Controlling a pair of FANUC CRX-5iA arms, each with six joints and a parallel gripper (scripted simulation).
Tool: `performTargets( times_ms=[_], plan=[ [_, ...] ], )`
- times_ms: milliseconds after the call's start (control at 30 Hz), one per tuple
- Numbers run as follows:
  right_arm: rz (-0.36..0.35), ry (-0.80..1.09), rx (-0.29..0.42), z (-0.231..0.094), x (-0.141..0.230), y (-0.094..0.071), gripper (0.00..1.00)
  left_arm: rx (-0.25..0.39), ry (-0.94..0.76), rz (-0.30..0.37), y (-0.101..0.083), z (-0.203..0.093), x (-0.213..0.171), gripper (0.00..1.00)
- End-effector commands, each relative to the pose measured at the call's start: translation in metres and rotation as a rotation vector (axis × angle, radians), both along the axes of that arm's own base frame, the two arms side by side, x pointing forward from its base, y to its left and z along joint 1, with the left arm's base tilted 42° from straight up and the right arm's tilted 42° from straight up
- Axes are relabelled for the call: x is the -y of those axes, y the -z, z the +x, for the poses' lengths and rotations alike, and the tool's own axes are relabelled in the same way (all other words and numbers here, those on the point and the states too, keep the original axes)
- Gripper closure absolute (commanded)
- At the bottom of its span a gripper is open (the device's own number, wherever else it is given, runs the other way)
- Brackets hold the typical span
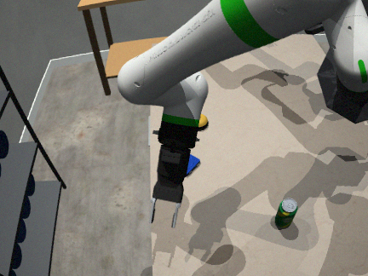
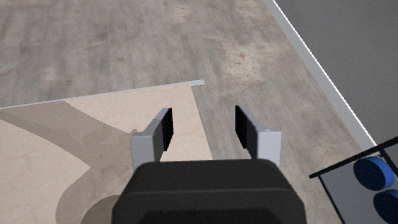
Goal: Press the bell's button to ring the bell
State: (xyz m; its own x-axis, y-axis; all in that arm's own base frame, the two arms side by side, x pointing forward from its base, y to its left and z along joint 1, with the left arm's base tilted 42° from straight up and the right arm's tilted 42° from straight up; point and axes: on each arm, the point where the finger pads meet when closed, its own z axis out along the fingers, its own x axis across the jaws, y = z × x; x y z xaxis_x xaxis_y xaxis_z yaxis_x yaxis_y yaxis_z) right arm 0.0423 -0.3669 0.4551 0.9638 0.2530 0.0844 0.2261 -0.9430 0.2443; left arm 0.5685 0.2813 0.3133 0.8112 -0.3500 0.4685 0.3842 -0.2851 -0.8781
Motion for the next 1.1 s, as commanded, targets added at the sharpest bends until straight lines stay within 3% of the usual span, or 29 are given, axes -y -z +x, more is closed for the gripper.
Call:
performTargets(
  times_ms=[0,167,333,733,1000,1067],
  plan=[
    [-0.135,0.151,0.048,-0.055,-0.006,-0.034,0.00,0.002,0.001,0.000,-0.001,0.000,0.000,0.00],
    [-0.277,0.311,0.082,-0.105,-0.029,-0.066,0.00,0.002,0.001,0.000,-0.001,0.000,0.000,0.00],
    [-0.348,0.388,0.095,-0.127,-0.043,-0.082,0.00,0.002,0.001,0.000,-0.001,0.000,0.000,0.00],
    [-0.357,0.397,0.097,-0.130,-0.045,-0.084,0.00,0.014,0.004,-0.017,0.005,0.004,0.004,0.00],
    [-0.357,0.397,0.097,-0.130,-0.045,-0.084,0.00,0.121,0.021,-0.175,0.057,0.035,0.044,0.00],
    [-0.357,0.397,0.097,-0.130,-0.045,-0.084,0.00,0.121,0.021,-0.175,0.057,0.035,0.044,0.00]
  ],
)
